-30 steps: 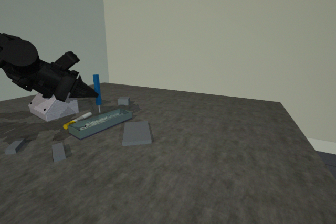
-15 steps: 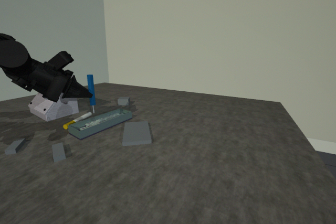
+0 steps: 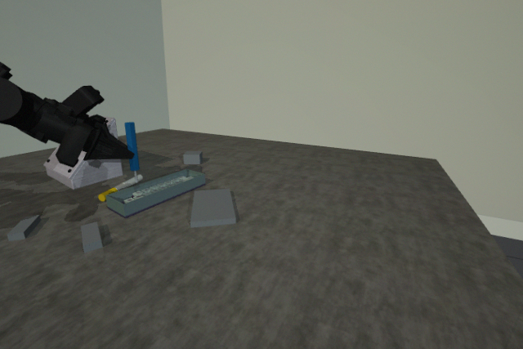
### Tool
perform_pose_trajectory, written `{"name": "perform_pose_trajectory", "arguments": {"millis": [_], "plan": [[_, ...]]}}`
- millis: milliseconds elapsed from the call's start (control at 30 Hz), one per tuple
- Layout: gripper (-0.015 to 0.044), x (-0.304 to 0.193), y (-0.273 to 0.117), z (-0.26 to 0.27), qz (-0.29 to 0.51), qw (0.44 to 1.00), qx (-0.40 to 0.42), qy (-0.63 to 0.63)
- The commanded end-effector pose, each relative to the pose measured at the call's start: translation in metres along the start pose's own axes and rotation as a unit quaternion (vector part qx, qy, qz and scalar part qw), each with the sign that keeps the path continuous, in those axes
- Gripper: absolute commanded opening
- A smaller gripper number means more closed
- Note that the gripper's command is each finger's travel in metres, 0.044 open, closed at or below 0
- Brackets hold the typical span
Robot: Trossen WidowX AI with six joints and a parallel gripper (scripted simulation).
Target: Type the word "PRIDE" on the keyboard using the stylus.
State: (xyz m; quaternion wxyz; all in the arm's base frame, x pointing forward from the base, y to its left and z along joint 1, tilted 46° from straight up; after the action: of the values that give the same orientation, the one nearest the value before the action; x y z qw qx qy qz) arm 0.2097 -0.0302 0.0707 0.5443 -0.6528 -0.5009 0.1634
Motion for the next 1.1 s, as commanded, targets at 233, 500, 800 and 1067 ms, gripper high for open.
{"name": "perform_pose_trajectory", "arguments": {"millis": [233, 500, 800, 1067], "plan": [[0.0081, -0.006, 0.005, 0.000, -0.001, 1.000, 0.005, -0.001], [0.0081, -0.010, 0.008, -0.001, -0.001, 1.000, 0.005, -0.001], [0.0081, -0.015, 0.010, -0.001, -0.001, 1.000, 0.005, -0.001], [0.0081, -0.019, 0.012, -0.001, -0.001, 1.000, 0.005, -0.001]]}}
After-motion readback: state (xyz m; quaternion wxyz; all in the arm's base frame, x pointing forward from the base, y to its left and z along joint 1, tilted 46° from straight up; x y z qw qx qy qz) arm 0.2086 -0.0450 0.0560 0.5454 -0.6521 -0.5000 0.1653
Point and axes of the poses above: the point midway between the two fingers, 35 mm back from their tips, its own y axis out along the fingers, its own z axis across the jaws, x = y × z, the point moved 4 cm from there along -y, back along the fingers, and after that the axes turned 7 degrees about y, right-handed, at the moved point
